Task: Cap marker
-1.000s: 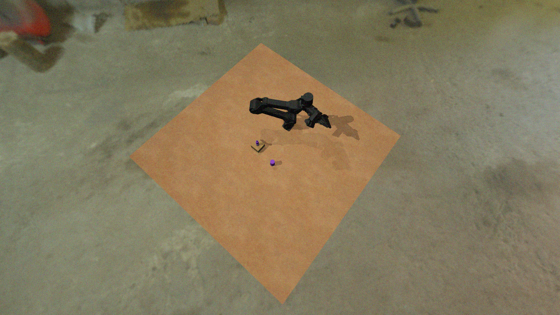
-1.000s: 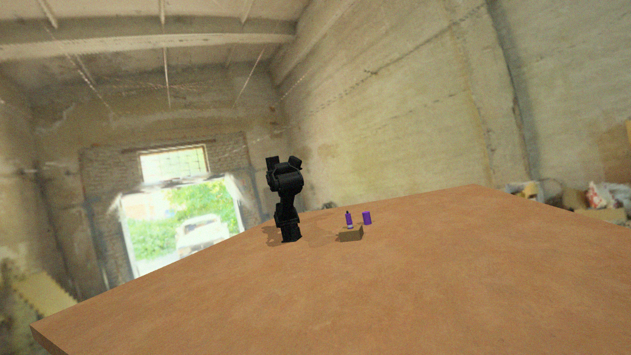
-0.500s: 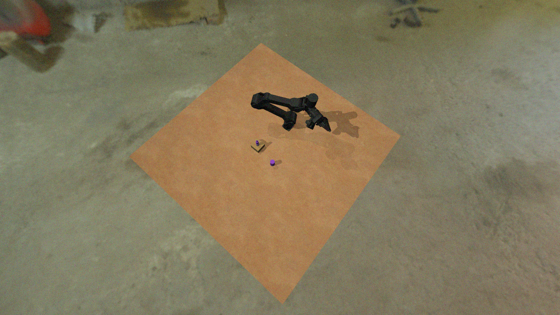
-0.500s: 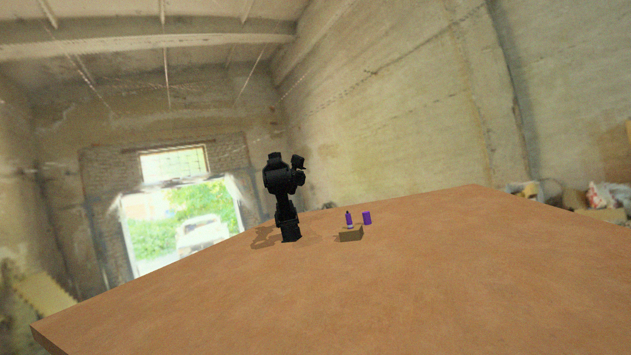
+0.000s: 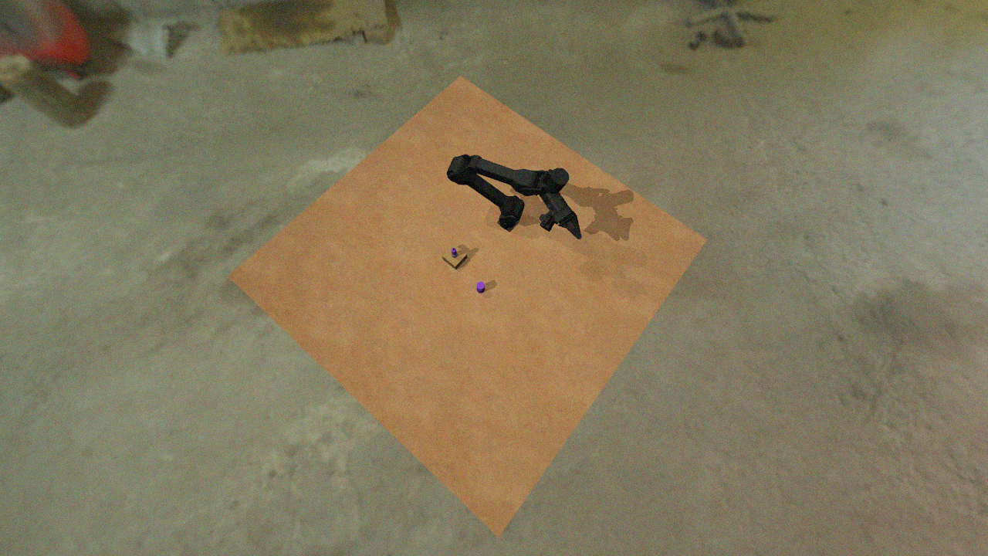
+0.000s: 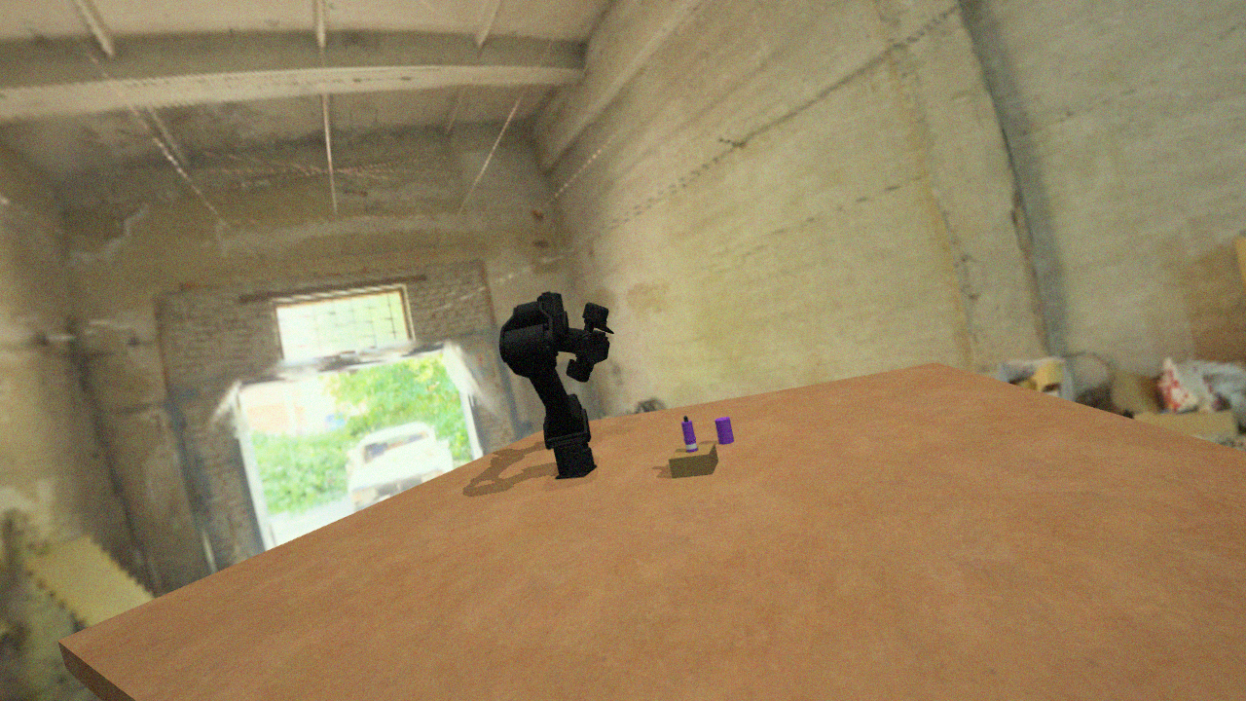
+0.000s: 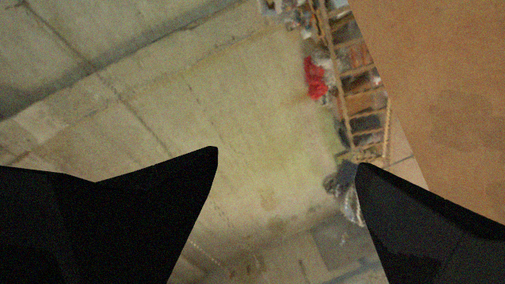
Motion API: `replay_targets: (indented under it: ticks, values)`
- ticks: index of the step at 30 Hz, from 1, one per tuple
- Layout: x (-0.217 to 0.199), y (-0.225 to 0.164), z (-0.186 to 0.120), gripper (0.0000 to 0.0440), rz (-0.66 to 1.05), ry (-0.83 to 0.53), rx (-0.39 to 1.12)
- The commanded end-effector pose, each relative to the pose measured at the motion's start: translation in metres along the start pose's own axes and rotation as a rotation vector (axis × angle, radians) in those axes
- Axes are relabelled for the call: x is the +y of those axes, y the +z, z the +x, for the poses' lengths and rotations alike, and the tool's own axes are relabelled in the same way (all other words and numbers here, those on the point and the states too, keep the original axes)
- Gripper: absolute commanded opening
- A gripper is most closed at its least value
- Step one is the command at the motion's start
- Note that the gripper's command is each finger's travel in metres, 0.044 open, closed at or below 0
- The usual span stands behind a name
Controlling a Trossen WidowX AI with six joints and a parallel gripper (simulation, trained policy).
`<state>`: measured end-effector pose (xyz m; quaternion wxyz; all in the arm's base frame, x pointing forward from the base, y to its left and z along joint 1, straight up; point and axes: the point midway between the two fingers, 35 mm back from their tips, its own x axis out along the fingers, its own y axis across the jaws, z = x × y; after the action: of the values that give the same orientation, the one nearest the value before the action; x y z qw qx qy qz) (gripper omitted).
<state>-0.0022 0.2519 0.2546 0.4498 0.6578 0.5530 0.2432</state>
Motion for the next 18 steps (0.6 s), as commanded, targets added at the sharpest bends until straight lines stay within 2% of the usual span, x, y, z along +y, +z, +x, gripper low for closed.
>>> replay_targets:
  ticks: [1, 18]
  values:
    - [0.001, 0.003, 0.003, 0.0317, -0.005, -0.023, -0.023]
    - [0.007, 0.027, 0.017, 0.0330, -0.038, -0.140, -0.173]
